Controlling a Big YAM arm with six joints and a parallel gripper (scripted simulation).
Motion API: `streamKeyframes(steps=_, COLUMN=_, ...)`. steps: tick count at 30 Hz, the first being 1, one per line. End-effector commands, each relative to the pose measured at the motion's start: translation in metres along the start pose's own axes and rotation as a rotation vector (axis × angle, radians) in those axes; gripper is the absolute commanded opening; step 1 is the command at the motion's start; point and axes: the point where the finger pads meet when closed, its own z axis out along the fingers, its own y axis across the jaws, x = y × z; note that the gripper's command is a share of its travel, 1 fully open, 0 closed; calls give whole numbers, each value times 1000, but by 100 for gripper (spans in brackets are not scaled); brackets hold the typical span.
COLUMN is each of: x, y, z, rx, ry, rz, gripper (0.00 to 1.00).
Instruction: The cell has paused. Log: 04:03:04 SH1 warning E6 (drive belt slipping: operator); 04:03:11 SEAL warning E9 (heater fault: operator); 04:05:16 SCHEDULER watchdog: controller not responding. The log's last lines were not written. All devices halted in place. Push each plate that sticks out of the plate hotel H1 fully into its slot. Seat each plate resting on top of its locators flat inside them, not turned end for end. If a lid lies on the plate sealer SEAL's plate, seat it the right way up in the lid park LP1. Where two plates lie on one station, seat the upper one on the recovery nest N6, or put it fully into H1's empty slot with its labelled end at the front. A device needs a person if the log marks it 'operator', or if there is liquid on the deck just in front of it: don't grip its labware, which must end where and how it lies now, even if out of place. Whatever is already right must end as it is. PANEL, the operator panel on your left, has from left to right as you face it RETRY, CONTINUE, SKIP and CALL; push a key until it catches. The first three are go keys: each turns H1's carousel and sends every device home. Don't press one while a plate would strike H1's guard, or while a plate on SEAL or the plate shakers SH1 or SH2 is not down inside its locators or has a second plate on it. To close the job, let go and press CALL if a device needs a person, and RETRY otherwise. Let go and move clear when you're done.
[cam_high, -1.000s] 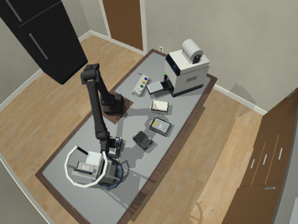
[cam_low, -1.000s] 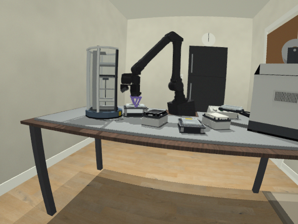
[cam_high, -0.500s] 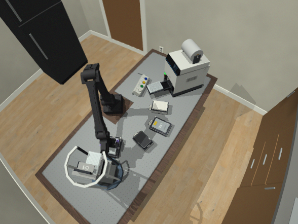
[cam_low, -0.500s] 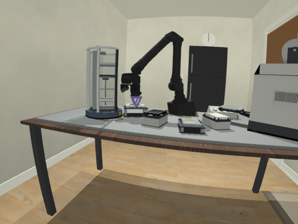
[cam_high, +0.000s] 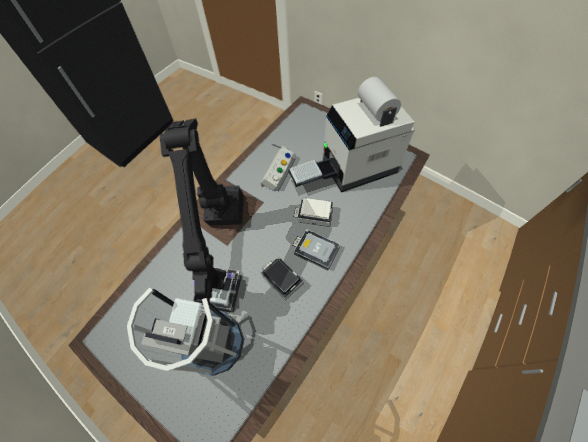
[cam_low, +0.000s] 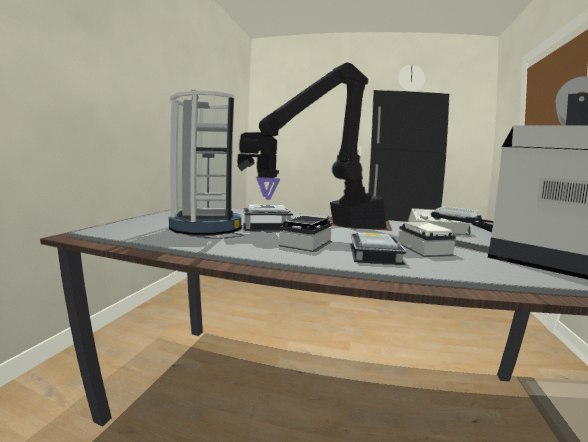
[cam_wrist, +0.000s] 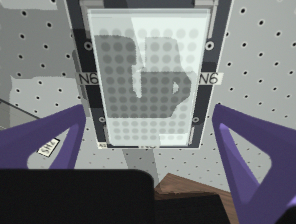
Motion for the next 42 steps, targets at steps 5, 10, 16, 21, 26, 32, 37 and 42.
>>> streamKeyframes(steps=5, x=-20, y=5, z=-31, rx=-13, ry=-47, rz=-2, gripper=100)
streamKeyframes(steps=10, x=-10, y=2, z=-17, rx=-5, ry=-18, rz=0, gripper=100)
streamKeyframes(steps=16, x=-19, y=8, z=-37, rx=-15, ry=-47, rz=1, gripper=100)
streamKeyframes(steps=21, x=-19, y=8, z=-51, rx=-15, ry=-48, rz=2, gripper=100)
streamKeyframes(steps=26, x=-18, y=8, z=-65, rx=-15, ry=-49, rz=3, gripper=100)
streamKeyframes(steps=32, x=-18, y=8, z=-76, rx=-16, ry=-50, rz=2, gripper=100)
streamKeyframes(steps=37, x=-18, y=8, z=-90, rx=-16, ry=-51, rz=2, gripper=100)
streamKeyframes(steps=42, x=-17, y=7, z=-104, rx=-16, ry=-52, rz=3, gripper=100)
